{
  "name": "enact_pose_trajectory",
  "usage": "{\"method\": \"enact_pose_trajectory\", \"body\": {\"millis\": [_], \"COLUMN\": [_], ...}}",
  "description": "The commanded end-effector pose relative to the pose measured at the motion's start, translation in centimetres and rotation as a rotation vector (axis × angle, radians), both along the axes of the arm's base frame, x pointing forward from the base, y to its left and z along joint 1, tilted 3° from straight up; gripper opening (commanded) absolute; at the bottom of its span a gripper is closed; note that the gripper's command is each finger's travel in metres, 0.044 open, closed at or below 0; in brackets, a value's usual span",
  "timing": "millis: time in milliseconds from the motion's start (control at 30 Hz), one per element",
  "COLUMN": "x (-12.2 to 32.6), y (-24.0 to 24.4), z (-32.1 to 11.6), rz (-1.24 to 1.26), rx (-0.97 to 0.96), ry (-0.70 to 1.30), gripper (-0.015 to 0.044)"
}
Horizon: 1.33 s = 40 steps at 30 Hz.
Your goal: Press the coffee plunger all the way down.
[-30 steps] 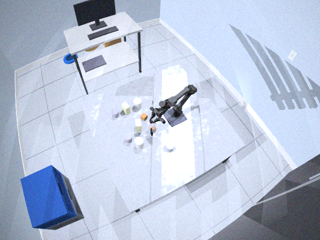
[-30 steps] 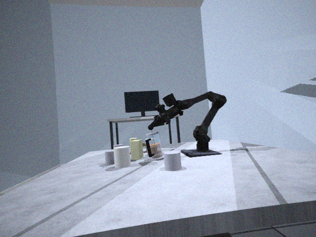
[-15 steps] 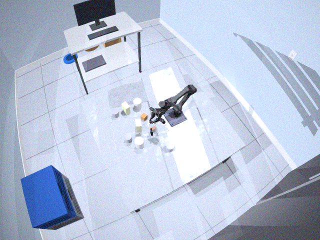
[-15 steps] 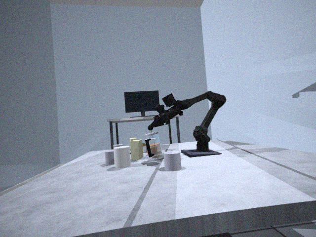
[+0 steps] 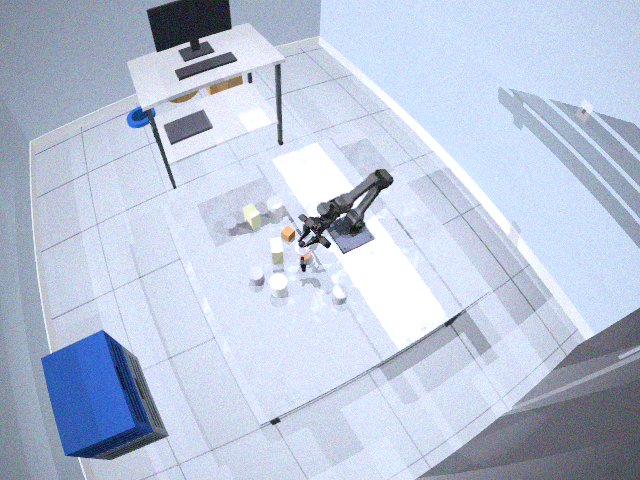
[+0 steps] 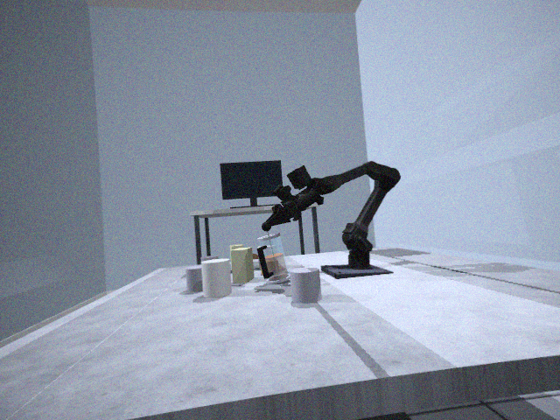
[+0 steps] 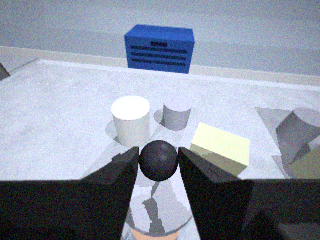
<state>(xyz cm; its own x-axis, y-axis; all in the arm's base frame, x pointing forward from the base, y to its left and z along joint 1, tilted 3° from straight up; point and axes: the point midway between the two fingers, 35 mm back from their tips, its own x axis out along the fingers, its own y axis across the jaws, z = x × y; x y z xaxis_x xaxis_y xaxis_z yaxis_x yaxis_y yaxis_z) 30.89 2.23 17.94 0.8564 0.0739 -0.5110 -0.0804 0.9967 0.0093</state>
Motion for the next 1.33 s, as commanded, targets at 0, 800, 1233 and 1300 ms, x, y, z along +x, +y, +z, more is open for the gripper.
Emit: {"method": "enact_pose_trajectory", "body": {"millis": [0,800,1233,1300], "x": [0.0,-2.1,-3.1,-3.1], "y": [0.0,-0.4,-0.5,-0.5], "z": [0.0,6.2,7.5,7.5], "rz": [0.000,-0.005,-0.006,-0.006], "rx": [0.000,0.002,0.002,0.002], "ry": [0.001,0.019,0.024,0.024], "gripper": [0.0125,0.0440,0.0440,0.0440]}}
